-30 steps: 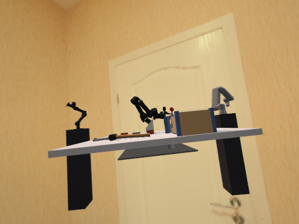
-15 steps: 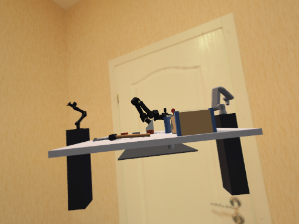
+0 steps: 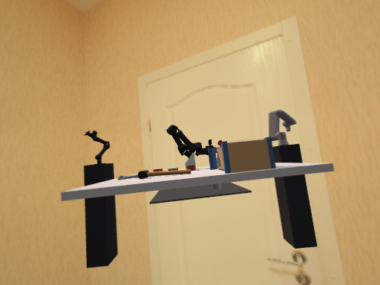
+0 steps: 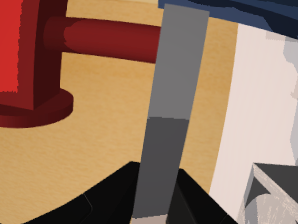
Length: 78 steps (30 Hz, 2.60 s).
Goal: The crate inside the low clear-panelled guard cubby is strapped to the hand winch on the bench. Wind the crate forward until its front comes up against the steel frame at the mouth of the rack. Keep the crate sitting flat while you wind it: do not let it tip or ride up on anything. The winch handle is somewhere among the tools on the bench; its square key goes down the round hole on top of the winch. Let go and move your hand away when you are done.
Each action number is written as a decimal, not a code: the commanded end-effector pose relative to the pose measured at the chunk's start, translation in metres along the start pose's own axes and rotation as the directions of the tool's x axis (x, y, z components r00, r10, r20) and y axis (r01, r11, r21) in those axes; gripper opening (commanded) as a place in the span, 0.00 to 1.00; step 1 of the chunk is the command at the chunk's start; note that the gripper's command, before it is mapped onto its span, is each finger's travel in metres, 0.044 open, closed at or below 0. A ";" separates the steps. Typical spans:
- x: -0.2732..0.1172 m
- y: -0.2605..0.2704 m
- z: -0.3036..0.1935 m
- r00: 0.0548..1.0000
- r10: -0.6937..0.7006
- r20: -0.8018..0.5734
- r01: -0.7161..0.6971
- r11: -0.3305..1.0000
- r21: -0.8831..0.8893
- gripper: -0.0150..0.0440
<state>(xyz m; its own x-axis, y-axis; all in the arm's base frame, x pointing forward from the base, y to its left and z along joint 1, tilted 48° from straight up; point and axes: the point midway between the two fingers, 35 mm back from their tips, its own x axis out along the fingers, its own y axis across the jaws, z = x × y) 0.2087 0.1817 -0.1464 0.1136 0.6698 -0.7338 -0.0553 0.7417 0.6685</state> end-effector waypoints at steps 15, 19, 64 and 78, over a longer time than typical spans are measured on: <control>-0.003 -0.002 0.003 1.000 0.016 -0.001 -0.016 1.000 -0.010 0.25; -0.005 -0.003 0.004 1.000 0.016 0.000 -0.016 1.000 -0.010 0.25; -0.006 -0.019 0.002 1.000 0.011 0.020 -0.011 1.000 -0.007 0.25; -0.006 -0.022 0.002 1.000 0.011 0.024 -0.011 1.000 -0.007 0.25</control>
<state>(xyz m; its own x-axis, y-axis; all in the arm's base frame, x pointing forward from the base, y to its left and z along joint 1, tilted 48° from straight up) 0.2109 0.1608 -0.1562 0.1389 0.6719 -0.7275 -0.0586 0.7389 0.6712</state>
